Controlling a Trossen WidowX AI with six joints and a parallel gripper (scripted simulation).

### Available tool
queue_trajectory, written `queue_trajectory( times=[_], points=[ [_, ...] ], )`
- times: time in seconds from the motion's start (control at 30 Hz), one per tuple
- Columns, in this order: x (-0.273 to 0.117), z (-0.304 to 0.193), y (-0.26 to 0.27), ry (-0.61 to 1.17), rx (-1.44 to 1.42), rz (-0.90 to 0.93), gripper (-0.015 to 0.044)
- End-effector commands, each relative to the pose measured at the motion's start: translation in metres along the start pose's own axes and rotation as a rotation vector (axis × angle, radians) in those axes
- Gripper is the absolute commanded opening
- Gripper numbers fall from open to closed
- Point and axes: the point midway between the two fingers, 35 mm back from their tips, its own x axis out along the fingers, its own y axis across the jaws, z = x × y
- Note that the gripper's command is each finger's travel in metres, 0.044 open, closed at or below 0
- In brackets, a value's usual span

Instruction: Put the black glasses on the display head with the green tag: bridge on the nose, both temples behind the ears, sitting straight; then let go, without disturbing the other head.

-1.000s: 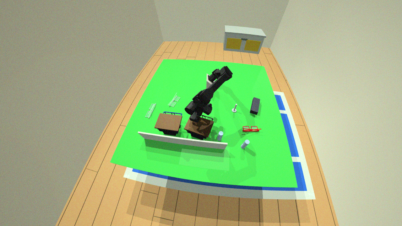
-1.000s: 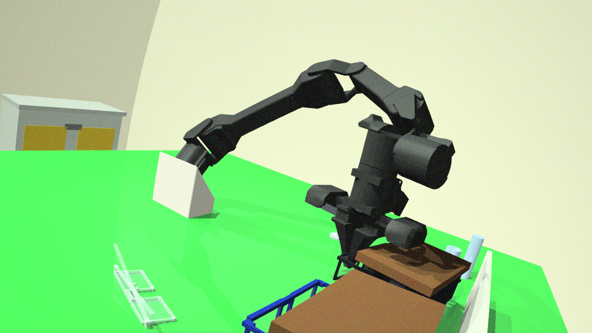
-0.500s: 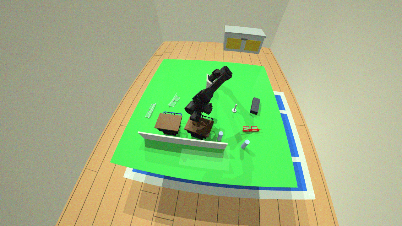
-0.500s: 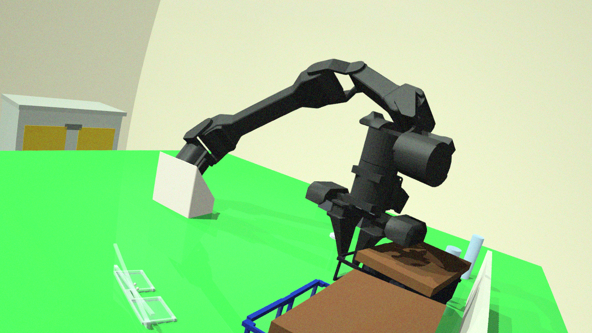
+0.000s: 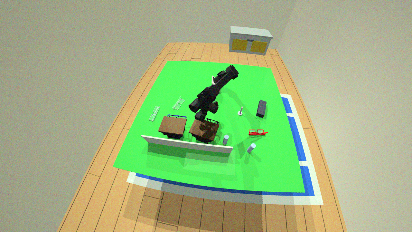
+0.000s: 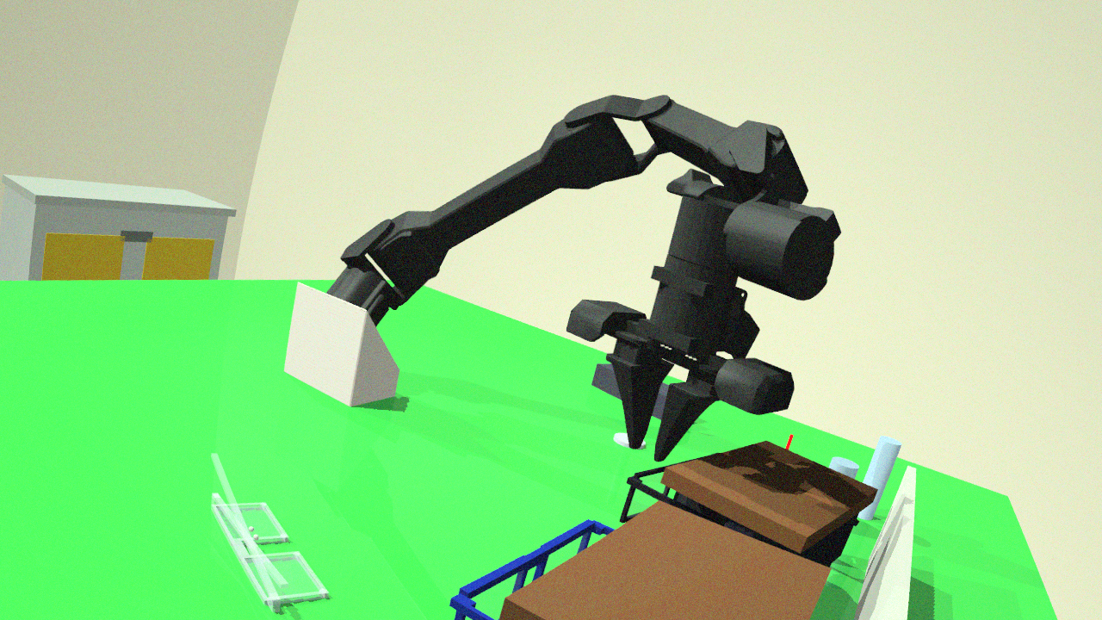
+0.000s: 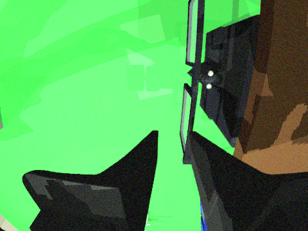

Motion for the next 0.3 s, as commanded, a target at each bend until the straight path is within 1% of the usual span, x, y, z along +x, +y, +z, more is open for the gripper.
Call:
queue_trajectory(
  times=[0.0,0.27],
  points=[
    [-0.008,0.000,0.019,0.004,-0.003,-0.008,0.0107],
    [-0.016,-0.001,0.039,0.004,-0.002,-0.007,0.0107]
  ],
)
